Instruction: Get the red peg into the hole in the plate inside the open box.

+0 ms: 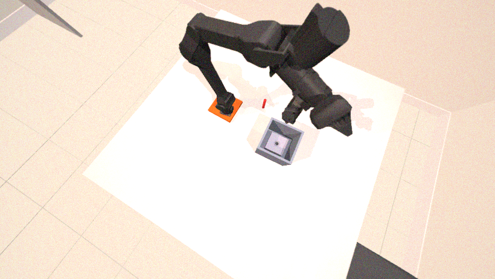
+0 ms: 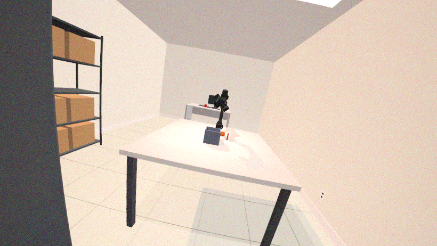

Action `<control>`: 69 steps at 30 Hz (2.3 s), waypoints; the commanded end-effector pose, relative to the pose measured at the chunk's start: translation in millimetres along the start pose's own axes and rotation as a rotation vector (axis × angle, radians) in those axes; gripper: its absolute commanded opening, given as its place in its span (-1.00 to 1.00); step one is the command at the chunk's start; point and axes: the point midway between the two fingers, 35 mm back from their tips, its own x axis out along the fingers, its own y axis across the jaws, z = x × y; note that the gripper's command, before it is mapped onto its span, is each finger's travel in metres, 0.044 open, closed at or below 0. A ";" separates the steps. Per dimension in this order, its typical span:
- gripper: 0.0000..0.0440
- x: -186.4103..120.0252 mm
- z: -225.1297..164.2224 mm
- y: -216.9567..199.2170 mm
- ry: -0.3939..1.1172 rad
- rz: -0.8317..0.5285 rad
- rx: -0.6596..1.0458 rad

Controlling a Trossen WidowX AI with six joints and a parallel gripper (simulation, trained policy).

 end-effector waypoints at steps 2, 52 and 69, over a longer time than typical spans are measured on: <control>1.00 -6.0 -2.7 -35.7 0.019 -0.125 -0.074; 1.00 -130.0 109.5 -297.9 -0.052 -1.329 -0.897; 1.00 -141.6 161.6 -324.7 -0.094 -1.495 -0.996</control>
